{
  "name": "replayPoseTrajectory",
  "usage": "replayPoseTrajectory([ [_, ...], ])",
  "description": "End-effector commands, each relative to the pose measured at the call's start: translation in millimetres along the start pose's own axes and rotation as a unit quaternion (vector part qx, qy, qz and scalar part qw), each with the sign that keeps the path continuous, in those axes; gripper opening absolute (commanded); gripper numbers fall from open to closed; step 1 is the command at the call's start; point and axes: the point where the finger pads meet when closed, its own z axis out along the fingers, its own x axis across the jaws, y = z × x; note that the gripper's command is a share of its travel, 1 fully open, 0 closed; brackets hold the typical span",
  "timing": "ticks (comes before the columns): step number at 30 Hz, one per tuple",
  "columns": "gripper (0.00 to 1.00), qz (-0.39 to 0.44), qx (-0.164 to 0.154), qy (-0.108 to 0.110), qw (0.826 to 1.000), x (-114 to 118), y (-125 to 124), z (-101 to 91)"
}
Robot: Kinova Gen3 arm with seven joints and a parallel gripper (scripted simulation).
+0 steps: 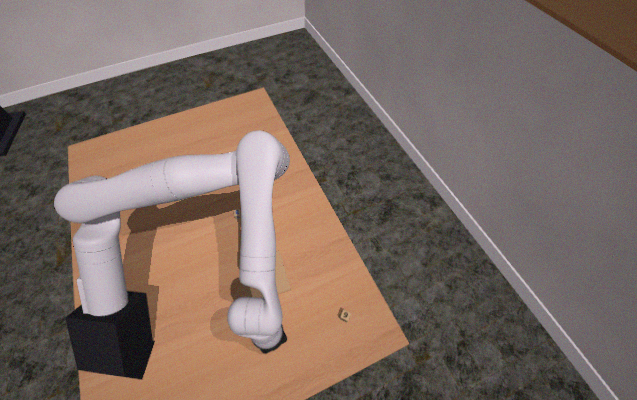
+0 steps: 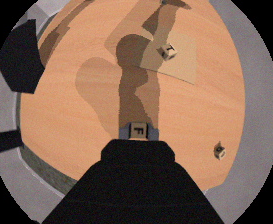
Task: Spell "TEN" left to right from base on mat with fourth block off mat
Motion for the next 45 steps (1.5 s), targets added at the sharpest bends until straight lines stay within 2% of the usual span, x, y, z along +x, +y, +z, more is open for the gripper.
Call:
replayPoseTrajectory([
  [1, 0.49, 0.000, -0.001, 0.001, 1.000, 0.4, 0.6, -0.8],
  [15, 0.49, 0.000, -0.001, 0.001, 1.000, 0.4, 0.6, -1.3],
  [21, 0.49, 0.000, -0.001, 0.001, 1.000, 0.3, 0.6, -11.3],
  [31, 0.49, 0.000, -0.001, 0.001, 1.000, 0.3, 0.5, -79.7],
  [34, 0.49, 0.000, -0.001, 0.001, 1.000, 0.3, 0.5, -94.3],
  [45, 0.49, 0.000, -0.001, 0.001, 1.000, 0.3, 0.5, -100.8],
])
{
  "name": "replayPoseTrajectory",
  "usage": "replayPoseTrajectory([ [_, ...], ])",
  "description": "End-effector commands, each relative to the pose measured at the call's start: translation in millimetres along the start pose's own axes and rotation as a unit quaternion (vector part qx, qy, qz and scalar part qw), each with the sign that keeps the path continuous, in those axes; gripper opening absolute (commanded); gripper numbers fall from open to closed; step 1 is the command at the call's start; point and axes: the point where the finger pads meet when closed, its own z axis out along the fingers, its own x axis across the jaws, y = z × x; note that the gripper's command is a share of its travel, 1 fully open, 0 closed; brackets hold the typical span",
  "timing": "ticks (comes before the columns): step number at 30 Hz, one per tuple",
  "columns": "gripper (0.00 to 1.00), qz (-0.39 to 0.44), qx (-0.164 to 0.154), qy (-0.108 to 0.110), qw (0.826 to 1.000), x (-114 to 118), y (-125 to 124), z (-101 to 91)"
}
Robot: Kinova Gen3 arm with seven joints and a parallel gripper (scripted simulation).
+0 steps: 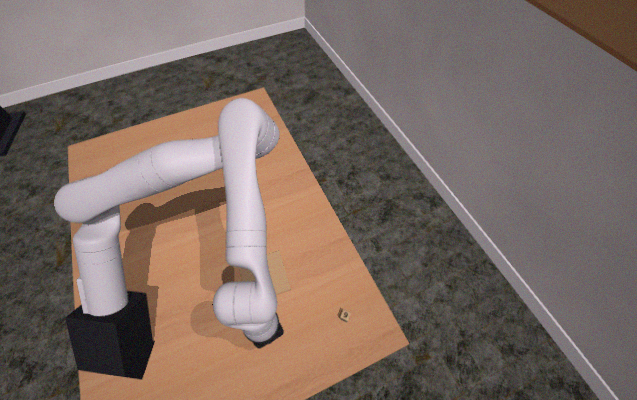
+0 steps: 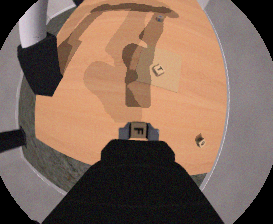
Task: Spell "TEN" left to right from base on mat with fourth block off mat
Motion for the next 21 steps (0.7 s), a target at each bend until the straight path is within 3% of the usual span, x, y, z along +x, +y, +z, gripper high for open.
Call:
replayPoseTrajectory([
  [1, 0.49, 0.000, -0.001, 0.001, 1.000, 0.7, 0.5, -1.2],
  [12, 0.49, 0.008, -0.001, 0.001, 1.000, 0.8, 0.2, -0.7],
  [21, 0.49, 0.063, 0.000, 0.001, 0.998, 2.0, -2.1, 2.6],
])
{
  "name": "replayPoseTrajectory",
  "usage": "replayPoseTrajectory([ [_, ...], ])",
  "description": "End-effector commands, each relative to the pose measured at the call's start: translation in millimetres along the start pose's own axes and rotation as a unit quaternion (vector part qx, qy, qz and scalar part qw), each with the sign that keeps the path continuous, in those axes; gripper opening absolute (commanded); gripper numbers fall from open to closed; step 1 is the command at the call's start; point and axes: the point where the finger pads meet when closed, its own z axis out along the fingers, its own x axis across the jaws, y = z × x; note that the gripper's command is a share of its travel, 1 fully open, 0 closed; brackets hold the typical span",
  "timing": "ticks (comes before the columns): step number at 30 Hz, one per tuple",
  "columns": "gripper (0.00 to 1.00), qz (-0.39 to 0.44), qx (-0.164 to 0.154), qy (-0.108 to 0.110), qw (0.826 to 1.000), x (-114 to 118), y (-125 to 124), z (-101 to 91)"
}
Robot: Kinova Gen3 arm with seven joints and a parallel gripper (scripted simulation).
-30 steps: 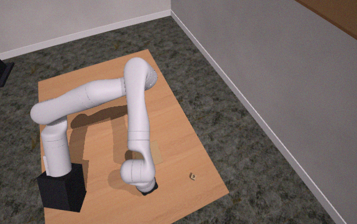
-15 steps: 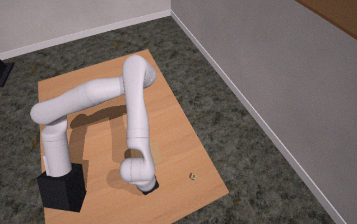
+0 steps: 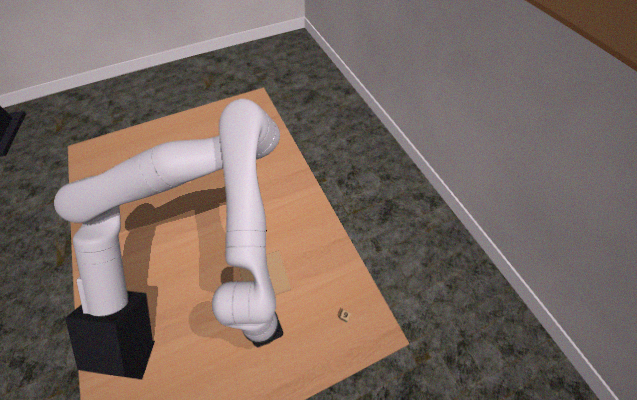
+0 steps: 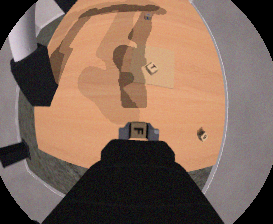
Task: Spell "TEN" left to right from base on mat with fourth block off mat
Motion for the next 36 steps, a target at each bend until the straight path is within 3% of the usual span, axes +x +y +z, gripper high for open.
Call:
replayPoseTrajectory([
  [1, 0.49, 0.019, 0.001, -0.001, 1.000, -0.4, -1.1, 1.4],
  [11, 0.49, 0.128, 0.002, -0.001, 0.992, 1.2, -4.4, 7.6],
  [16, 0.49, 0.216, 0.003, -0.001, 0.976, 2.3, -6.0, 12.5],
  [21, 0.49, 0.311, 0.004, -0.002, 0.950, 3.1, -6.8, 17.7],
  [23, 0.49, 0.311, 0.004, -0.002, 0.950, 3.1, -6.8, 17.7],
  [29, 0.49, 0.426, 0.003, -0.002, 0.905, 3.3, -6.2, 23.9],
  [36, 0.49, 0.542, 0.002, -0.002, 0.840, 2.0, -4.1, 30.2],
])
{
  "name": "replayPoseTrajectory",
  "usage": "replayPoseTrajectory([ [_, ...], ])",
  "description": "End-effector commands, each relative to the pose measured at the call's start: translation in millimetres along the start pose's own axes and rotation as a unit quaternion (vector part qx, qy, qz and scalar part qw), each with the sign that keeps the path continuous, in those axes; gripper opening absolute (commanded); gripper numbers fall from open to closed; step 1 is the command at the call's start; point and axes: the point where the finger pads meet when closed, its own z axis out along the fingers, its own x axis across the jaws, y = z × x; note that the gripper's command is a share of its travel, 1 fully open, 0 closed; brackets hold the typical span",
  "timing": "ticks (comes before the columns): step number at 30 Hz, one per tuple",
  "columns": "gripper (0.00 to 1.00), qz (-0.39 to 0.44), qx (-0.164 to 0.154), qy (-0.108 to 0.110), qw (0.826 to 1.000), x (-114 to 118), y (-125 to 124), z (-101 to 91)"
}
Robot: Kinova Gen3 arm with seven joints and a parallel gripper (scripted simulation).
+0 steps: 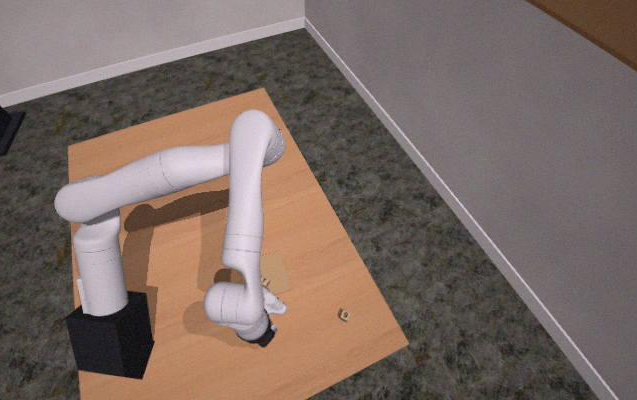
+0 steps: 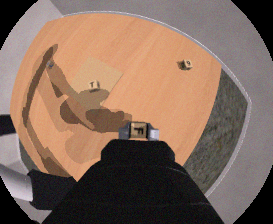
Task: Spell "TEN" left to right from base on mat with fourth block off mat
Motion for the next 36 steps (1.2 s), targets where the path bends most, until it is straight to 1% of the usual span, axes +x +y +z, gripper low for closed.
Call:
replayPoseTrajectory([
  [1, 0.49, 0.035, -0.002, -0.002, 0.999, -1.8, 1.9, 3.3],
  [2, 0.49, 0.051, -0.002, -0.001, 0.999, -1.6, 2.4, 4.0],
  [4, 0.49, 0.051, -0.002, -0.001, 0.999, -1.6, 2.4, 4.0],
  [6, 0.49, 0.083, -0.002, -0.001, 0.997, -1.2, 3.3, 5.4],
  [12, 0.49, 0.159, -0.003, 0.001, 0.987, -0.2, 6.0, 8.7],
  [18, 0.49, 0.207, -0.003, 0.002, 0.978, 0.4, 8.0, 10.7],
  [27, 0.49, 0.229, -0.003, 0.002, 0.973, 0.7, 9.0, 11.6],
  [36, 0.49, 0.231, -0.002, 0.002, 0.973, 0.7, 9.1, 11.8],
])
